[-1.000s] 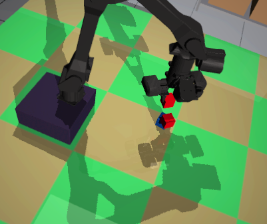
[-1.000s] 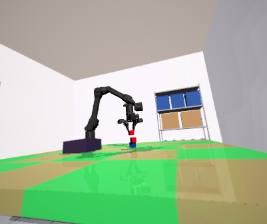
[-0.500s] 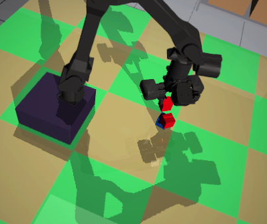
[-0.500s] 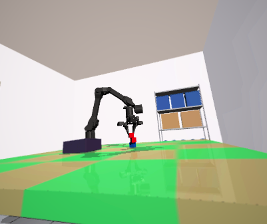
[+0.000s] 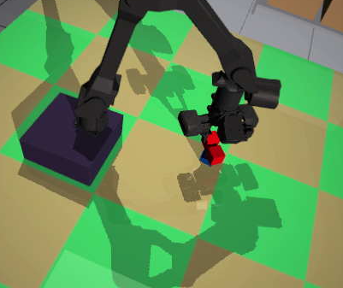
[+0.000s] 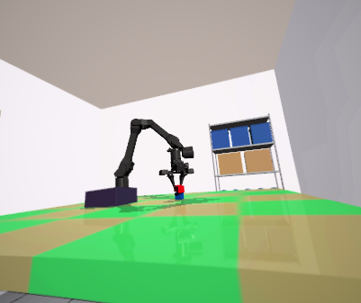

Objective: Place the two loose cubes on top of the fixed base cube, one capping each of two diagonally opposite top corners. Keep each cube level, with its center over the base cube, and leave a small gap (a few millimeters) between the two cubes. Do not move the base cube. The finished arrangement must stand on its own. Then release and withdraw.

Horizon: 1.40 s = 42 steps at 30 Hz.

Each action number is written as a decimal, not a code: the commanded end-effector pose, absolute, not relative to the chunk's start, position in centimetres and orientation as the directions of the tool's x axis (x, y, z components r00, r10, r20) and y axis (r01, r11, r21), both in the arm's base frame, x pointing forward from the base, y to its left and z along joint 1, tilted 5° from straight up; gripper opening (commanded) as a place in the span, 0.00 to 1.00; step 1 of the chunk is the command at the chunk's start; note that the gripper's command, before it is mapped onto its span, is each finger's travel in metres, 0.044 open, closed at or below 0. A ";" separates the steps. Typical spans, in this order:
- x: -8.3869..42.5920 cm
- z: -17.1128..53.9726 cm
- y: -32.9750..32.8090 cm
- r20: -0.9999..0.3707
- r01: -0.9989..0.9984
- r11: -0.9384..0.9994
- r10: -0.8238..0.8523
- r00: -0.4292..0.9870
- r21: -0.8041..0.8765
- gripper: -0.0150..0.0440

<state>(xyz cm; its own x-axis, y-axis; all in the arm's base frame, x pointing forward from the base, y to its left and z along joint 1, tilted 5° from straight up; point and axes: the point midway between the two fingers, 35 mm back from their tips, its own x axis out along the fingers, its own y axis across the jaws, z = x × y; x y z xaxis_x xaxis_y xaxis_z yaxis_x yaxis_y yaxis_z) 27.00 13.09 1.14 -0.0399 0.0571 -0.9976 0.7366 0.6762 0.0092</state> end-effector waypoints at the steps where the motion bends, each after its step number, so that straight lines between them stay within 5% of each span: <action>1: 27.0 1.0 13.2 -0.997 0.739 0.674 0.062 -0.041 0.012 0.43; 19: 27.0 0.9 13.2 -0.997 0.734 0.679 0.062 -0.041 0.012 0.43; 23: 27.0 0.9 13.2 -0.997 0.734 0.679 0.062 -0.041 0.012 0.60; 42: 27.1 3.5 13.0 -0.998 0.736 0.676 0.057 -0.040 0.010 0.60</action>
<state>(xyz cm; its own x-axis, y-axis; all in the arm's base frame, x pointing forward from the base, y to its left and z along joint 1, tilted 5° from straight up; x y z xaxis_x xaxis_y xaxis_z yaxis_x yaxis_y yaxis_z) 26.98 12.95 2.84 -0.0437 0.0555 -0.9975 0.7384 0.6743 0.0052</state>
